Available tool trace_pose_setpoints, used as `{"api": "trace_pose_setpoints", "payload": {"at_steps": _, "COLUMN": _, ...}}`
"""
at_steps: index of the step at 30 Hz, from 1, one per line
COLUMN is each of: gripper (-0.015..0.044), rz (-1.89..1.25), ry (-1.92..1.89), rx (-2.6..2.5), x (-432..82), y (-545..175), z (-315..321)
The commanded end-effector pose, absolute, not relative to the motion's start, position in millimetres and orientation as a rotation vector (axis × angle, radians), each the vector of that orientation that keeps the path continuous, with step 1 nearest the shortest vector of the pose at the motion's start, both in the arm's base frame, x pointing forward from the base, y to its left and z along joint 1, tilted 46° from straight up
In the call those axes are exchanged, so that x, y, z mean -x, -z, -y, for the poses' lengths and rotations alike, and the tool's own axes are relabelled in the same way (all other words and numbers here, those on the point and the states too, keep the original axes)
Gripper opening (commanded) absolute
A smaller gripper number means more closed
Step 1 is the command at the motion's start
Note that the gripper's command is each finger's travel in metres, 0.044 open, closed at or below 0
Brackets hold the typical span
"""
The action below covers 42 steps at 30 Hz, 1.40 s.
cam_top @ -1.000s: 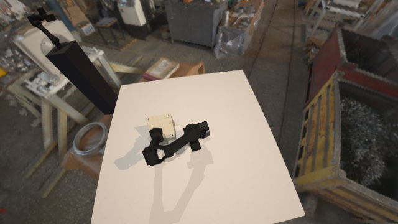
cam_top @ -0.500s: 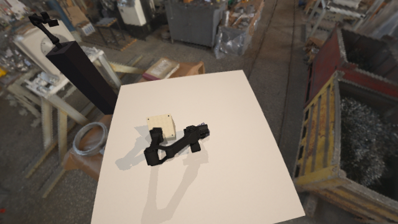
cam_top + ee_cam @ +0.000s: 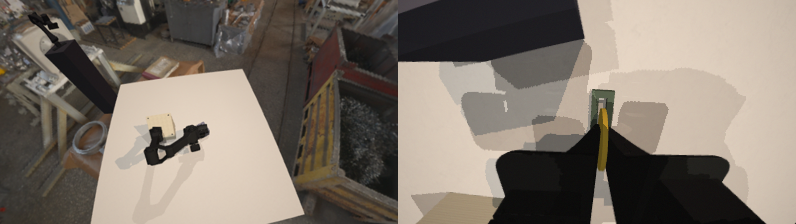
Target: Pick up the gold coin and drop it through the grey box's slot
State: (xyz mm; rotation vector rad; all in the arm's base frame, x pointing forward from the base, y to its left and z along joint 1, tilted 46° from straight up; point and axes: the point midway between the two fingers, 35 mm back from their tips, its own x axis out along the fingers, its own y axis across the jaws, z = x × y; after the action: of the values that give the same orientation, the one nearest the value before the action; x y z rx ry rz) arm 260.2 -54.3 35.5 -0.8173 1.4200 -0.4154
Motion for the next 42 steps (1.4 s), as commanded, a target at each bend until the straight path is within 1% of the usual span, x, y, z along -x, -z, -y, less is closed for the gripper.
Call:
{"api": "trace_pose_setpoints", "payload": {"at_steps": 1, "gripper": 0.0000, "rz": -1.421, "ry": 0.414, "rx": 0.825, "x": -260, "y": -36, "z": 55}}
{"api": "trace_pose_setpoints", "payload": {"at_steps": 42, "gripper": 0.0000, "rz": -1.423, "ry": 0.411, "rx": 0.823, "x": -247, "y": -101, "z": -12}}
